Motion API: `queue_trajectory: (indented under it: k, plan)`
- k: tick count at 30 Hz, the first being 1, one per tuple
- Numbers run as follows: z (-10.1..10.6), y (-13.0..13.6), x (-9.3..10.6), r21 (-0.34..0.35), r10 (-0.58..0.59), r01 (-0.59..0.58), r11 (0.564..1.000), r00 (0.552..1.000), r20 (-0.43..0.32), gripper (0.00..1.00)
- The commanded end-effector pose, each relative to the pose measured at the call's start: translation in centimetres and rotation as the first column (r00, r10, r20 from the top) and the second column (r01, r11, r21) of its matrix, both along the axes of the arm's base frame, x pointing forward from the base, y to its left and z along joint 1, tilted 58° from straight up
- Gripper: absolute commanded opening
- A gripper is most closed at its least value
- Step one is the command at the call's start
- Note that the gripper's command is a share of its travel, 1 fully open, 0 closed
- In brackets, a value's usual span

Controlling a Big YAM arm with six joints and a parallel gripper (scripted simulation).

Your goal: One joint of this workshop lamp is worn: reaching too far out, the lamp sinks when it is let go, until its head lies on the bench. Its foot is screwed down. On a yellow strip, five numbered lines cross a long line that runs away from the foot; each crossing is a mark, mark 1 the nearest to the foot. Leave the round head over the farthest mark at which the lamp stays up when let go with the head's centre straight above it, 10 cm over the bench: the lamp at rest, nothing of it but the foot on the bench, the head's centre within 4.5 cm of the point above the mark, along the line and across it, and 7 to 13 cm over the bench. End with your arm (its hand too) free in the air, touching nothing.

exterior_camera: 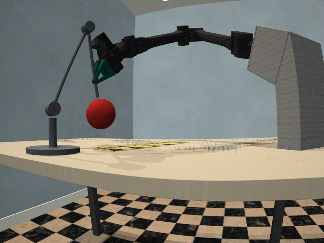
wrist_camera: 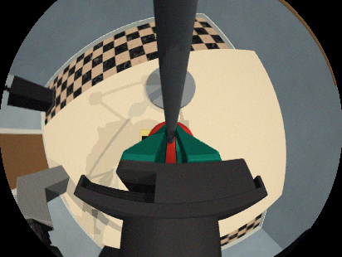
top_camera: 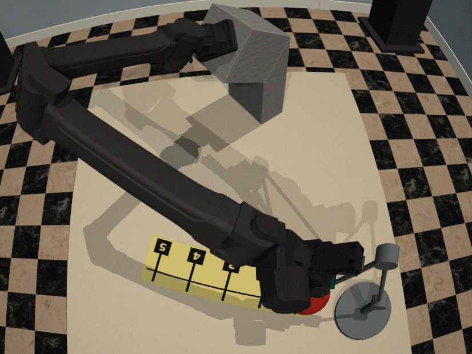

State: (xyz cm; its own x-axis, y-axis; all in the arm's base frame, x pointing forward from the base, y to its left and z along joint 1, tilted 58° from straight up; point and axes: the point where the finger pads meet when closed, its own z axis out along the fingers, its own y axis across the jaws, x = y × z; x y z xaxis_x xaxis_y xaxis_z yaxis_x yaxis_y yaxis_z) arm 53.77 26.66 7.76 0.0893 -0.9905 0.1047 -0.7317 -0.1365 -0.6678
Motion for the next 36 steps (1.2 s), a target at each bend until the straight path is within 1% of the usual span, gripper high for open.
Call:
queue_trajectory:
  k: [1, 7, 36]
  plan:
    - [-0.1, -2.5, 0.5, -0.044, -0.045, 0.045, 0.998, 0.999, 0.002, 0.00]
    - [-0.1, -2.5, 0.5, -0.044, -0.045, 0.045, 0.998, 0.999, 0.002, 0.00]
    - [-0.8, -4.7, 1.5, -0.044, -0.045, 0.045, 0.998, 0.999, 0.002, 0.00]
